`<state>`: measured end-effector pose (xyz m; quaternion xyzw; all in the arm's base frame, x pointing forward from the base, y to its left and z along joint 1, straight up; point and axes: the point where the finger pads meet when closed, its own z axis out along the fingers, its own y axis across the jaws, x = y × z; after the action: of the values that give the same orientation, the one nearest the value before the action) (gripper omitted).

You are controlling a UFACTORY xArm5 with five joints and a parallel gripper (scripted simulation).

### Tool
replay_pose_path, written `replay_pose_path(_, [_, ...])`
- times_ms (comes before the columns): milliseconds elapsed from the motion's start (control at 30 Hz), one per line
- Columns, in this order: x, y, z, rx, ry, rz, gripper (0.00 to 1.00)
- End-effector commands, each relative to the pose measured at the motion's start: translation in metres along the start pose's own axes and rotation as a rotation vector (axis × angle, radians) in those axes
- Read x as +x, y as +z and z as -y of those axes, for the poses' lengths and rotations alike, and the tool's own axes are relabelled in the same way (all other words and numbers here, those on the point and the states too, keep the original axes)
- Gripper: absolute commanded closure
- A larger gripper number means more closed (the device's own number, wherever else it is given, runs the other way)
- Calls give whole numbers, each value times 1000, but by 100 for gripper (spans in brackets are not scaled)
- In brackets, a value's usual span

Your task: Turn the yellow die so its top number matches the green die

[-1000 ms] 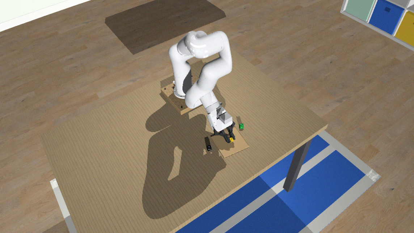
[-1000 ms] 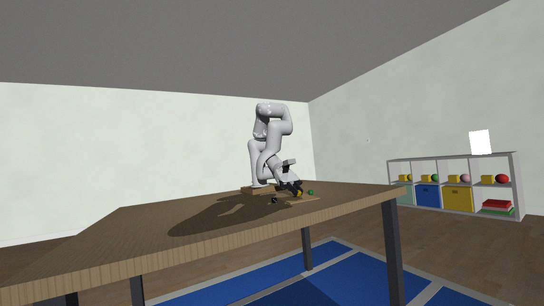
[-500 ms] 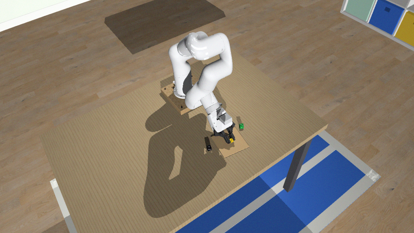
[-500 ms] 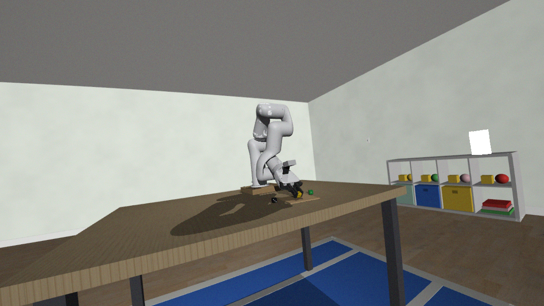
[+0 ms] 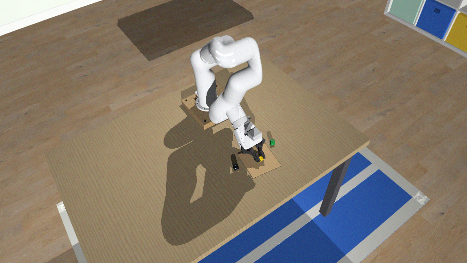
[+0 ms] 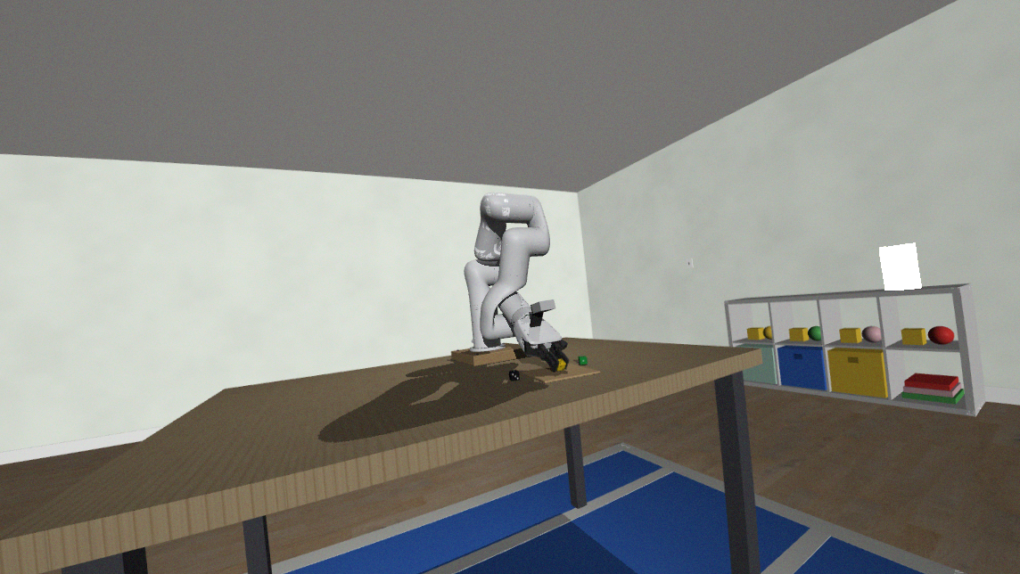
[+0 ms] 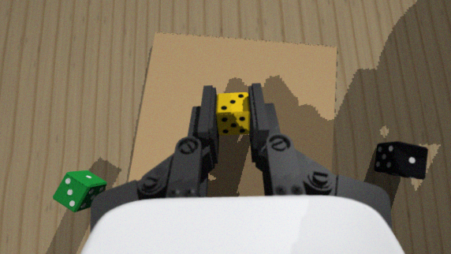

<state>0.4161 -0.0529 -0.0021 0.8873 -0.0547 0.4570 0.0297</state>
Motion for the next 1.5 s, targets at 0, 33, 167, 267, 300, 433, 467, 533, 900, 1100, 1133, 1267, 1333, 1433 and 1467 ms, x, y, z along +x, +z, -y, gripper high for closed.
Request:
replay_pose_path(0, [1, 0, 0, 0, 0, -2, 85])
replay_pose_path(33, [1, 0, 0, 0, 0, -2, 85])
replay_pose_path(167, [1, 0, 0, 0, 0, -2, 85])
replay_pose_path(267, [1, 0, 0, 0, 0, -2, 85])
replay_pose_path(300, [1, 0, 0, 0, 0, -2, 85])
replay_pose_path(433, [1, 0, 0, 0, 0, -2, 85])
replay_pose_path(467, [1, 0, 0, 0, 0, -2, 85])
replay_pose_path(533, [1, 0, 0, 0, 0, -2, 85])
replay_pose_path(900, [1, 0, 0, 0, 0, -2, 68])
replay_pose_path(1100, [1, 0, 0, 0, 0, -2, 64])
replay_pose_path(1133, [1, 0, 0, 0, 0, -2, 64])
replay_pose_path(1267, [1, 0, 0, 0, 0, -2, 64])
replay_pose_path(1333, [1, 0, 0, 0, 0, -2, 64])
replay_pose_path(1433, [1, 0, 0, 0, 0, -2, 64])
replay_pose_path(1467, [1, 0, 0, 0, 0, -2, 64])
